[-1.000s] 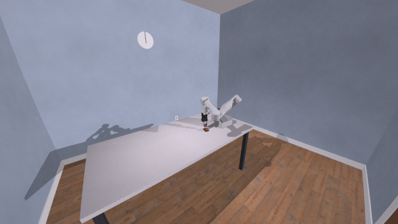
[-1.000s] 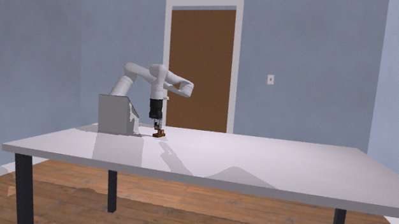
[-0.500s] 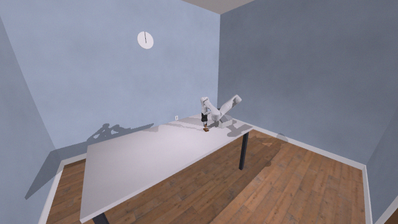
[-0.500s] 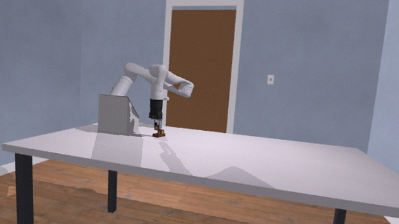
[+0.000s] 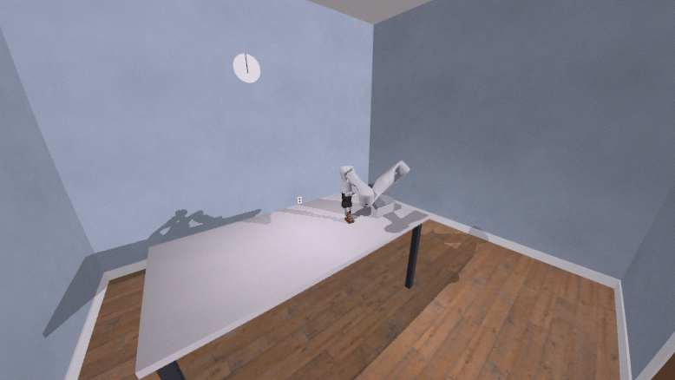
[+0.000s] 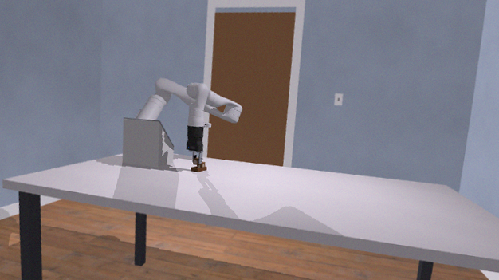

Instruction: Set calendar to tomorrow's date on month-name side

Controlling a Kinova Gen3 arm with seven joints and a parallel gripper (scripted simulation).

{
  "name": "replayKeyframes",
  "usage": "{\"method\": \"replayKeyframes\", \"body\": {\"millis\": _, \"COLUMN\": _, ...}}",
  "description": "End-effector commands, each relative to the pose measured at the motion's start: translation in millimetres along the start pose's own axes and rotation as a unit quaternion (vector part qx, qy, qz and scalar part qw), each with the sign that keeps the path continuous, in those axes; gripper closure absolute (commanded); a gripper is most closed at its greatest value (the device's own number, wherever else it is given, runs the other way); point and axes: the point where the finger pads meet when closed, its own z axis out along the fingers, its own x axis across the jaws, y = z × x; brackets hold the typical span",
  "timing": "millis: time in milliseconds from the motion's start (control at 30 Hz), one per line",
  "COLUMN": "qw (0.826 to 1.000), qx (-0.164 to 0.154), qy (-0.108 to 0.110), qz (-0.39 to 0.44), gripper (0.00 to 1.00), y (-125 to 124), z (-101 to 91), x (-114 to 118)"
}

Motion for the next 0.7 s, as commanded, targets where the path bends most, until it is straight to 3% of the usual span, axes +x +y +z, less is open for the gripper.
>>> {"method": "replayKeyframes", "body": {"millis": 0, "qw": 1.000, "qx": 0.000, "qy": -0.001, "qz": 0.000, "gripper": 0.43, "y": -0.1, "z": 2.3, "x": -0.5}}
{"method": "replayKeyframes", "body": {"millis": 667, "qw": 1.000, "qx": 0.000, "qy": -0.001, "qz": 0.000, "gripper": 0.43, "y": -0.1, "z": 11.5, "x": -0.5}}
